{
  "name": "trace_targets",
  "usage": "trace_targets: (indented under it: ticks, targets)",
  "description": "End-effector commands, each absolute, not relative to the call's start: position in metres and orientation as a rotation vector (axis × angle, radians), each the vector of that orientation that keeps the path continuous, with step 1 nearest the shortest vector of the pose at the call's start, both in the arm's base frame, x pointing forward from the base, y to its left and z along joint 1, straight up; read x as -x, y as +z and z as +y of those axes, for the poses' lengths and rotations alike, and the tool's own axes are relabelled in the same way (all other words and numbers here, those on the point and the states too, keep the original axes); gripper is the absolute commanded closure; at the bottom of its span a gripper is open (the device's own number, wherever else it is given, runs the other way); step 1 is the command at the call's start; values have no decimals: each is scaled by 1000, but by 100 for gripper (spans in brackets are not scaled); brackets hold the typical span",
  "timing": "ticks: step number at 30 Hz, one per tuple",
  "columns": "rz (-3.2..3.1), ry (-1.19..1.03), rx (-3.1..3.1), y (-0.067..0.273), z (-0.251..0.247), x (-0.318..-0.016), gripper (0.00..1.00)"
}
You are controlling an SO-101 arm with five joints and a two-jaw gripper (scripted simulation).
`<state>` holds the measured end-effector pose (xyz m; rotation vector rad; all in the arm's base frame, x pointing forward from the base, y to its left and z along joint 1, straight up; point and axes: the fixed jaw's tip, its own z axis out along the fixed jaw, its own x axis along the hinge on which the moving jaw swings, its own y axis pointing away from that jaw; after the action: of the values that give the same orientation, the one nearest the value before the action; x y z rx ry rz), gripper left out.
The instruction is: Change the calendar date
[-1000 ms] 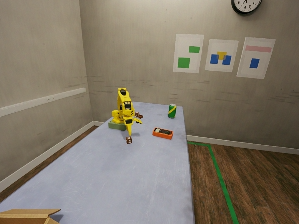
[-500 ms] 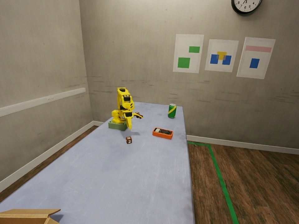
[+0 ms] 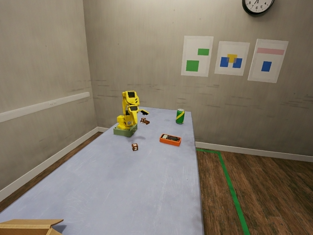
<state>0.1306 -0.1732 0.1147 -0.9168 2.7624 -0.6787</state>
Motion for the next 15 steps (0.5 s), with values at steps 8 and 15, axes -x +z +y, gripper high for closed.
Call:
trace_targets:
  ticks: [8,15]
  targets:
    - [2751,-713,917,120,-175,-129,65]
    - [2739,-721,985,120,-176,-128,65]
